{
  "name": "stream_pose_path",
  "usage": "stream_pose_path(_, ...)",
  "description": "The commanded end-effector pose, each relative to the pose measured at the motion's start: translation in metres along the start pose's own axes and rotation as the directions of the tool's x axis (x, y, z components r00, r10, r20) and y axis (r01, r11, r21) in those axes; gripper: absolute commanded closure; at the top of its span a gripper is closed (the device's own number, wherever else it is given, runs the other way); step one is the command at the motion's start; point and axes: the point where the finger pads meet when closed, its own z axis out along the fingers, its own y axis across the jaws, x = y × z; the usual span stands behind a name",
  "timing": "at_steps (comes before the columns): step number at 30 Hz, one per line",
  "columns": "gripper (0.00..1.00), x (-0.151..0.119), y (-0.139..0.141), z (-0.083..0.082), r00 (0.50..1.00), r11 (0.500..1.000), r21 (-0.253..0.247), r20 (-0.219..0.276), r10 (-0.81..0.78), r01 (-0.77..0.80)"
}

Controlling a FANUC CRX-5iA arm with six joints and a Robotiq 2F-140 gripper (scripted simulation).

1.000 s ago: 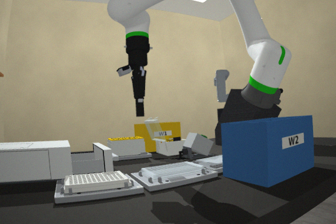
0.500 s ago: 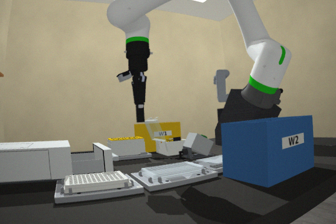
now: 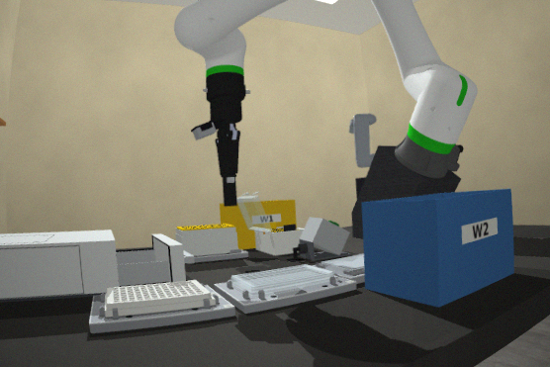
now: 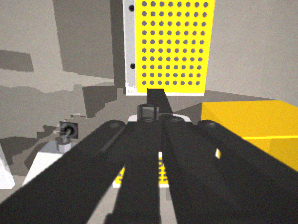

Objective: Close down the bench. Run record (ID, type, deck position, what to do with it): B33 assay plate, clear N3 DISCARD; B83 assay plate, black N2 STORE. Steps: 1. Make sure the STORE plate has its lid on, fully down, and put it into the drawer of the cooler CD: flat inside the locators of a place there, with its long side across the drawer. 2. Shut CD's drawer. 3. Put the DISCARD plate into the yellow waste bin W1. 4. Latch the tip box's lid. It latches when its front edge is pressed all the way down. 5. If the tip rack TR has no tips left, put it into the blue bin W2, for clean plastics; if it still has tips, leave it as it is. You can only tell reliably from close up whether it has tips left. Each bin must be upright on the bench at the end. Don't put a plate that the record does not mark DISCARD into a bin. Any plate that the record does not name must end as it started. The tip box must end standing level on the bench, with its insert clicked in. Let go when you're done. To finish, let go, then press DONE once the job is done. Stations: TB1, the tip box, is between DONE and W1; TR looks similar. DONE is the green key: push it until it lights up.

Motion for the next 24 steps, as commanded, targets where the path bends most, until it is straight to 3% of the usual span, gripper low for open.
stream_pose_path(1, 0.90, 0.000, 0.000, -0.001, 1.000, 1.000, -0.001, -0.001, 0.000, 0.000)
stream_pose_path(24, 0.90, -0.022, 0.000, -0.004, 1.000, 1.000, -0.001, -0.001, 0.000, 0.000)
